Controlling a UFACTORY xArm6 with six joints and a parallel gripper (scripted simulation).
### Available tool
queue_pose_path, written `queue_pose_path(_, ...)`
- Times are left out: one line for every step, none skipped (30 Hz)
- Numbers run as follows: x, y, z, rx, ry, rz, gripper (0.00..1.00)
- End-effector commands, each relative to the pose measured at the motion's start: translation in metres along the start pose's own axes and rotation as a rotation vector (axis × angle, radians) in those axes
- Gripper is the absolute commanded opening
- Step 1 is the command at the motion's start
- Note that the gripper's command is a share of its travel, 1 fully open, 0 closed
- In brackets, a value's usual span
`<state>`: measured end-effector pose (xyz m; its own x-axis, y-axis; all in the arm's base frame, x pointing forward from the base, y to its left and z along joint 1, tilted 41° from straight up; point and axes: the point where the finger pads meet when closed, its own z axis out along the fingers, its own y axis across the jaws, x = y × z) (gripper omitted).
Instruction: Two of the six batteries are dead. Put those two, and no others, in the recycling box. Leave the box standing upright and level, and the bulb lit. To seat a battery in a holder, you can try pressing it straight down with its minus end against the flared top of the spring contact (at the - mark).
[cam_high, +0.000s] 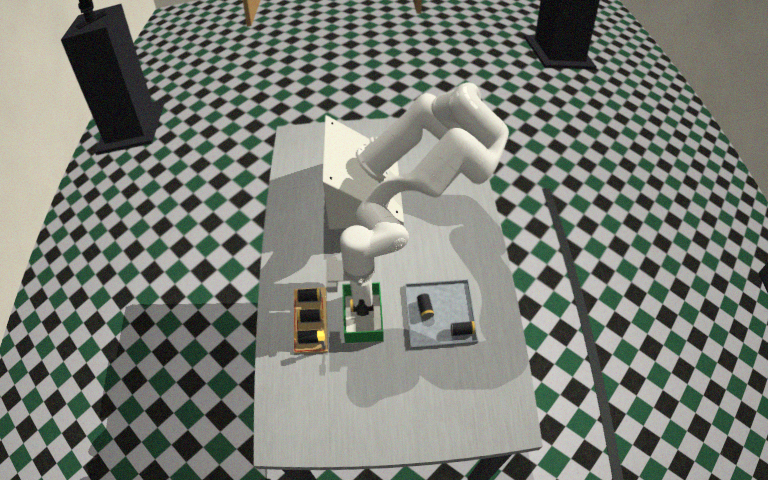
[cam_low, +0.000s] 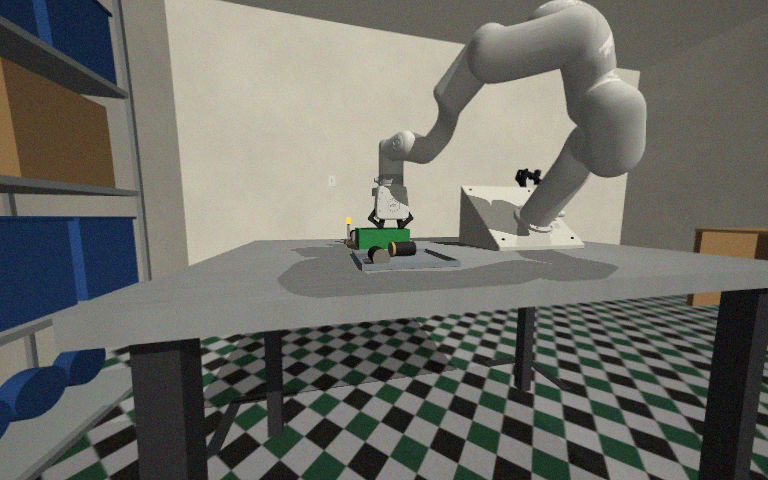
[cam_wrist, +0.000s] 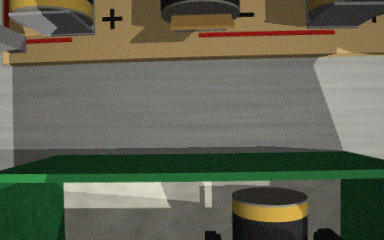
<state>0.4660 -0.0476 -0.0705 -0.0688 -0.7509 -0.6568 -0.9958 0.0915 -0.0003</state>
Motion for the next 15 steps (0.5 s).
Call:
queue_pose_path(0.0, -0.001, -0.002, 0.004, 0.001, -0.001, 0.51)
queue_pose_path(0.0, -0.001, -0.003, 0.004, 0.001, -0.001, 0.51)
queue_pose_path(0.0, -0.001, -0.003, 0.004, 0.001, -0.001, 0.51)
queue_pose_path(0.0, -0.001, -0.003, 0.004, 0.001, -0.001, 0.51)
queue_pose_path(0.0, -0.001, -0.004, 0.004, 0.001, -0.001, 0.51)
queue_pose_path(0.0, -0.001, -0.005, 0.004, 0.001, -0.001, 0.51)
queue_pose_path(0.0, -0.001, -0.007, 0.004, 0.001, -0.001, 0.51)
queue_pose_path(0.0, -0.001, -0.01, 0.004, 0.001, -0.001, 0.51)
queue_pose_path(0.0, -0.001, -0.013, 0.004, 0.001, -0.001, 0.51)
queue_pose_path(0.0, -0.001, -0.016, 0.004, 0.001, -0.001, 0.51)
queue_pose_path(0.0, -0.001, -0.02, 0.004, 0.001, -0.001, 0.51)
queue_pose_path(0.0, -0.001, -0.024, 0.004, 0.001, -0.001, 0.51)
queue_pose_path(0.0, -0.001, -0.028, 0.004, 0.001, -0.001, 0.51)
queue_pose_path(0.0, -0.001, -0.033, 0.004, 0.001, -0.001, 0.51)
queue_pose_path(0.0, -0.001, -0.038, 0.004, 0.001, -0.001, 0.51)
